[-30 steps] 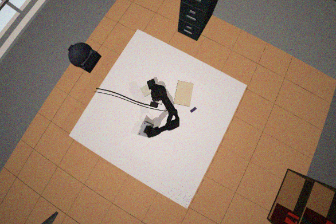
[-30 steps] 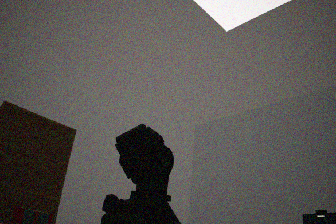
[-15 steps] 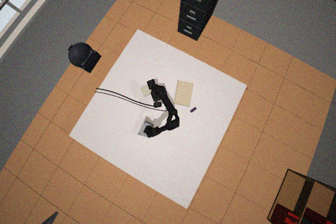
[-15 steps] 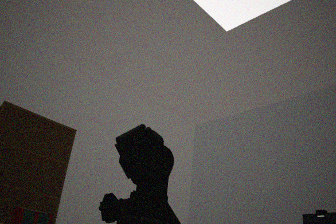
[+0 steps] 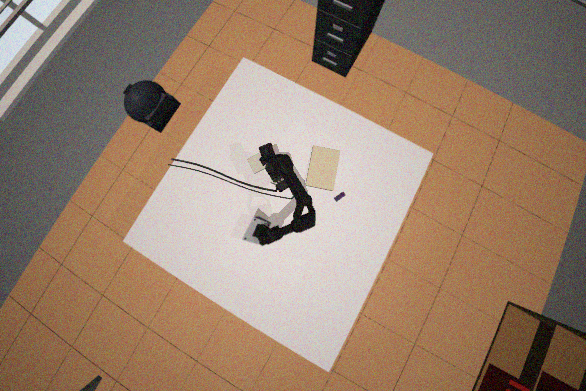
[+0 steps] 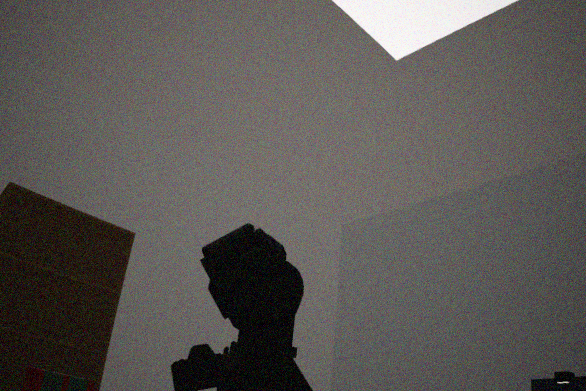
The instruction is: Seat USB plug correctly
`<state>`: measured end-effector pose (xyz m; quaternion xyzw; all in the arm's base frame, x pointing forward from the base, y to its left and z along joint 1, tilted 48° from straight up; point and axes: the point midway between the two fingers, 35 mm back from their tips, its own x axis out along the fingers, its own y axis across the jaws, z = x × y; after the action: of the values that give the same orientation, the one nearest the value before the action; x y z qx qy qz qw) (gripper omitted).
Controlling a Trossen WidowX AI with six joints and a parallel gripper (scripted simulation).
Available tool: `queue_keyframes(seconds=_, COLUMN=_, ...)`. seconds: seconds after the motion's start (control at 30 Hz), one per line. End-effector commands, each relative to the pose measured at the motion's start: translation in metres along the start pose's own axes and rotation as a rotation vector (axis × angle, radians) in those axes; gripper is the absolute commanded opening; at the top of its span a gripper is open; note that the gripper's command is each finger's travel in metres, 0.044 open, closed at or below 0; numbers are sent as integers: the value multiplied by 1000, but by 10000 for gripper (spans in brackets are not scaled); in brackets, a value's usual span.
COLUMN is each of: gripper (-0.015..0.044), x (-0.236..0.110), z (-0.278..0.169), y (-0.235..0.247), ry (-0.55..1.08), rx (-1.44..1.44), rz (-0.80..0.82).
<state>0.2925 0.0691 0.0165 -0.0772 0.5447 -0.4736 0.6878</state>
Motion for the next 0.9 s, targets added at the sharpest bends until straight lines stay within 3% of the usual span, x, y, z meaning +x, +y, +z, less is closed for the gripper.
queue_keyframes(seconds=0.0, gripper=0, x=0, z=0, y=0, ry=0, rx=-106, rz=1)
queue_keyframes(seconds=0.87, gripper=0, x=0, z=0, y=0, ry=-1, rx=-787, rz=1)
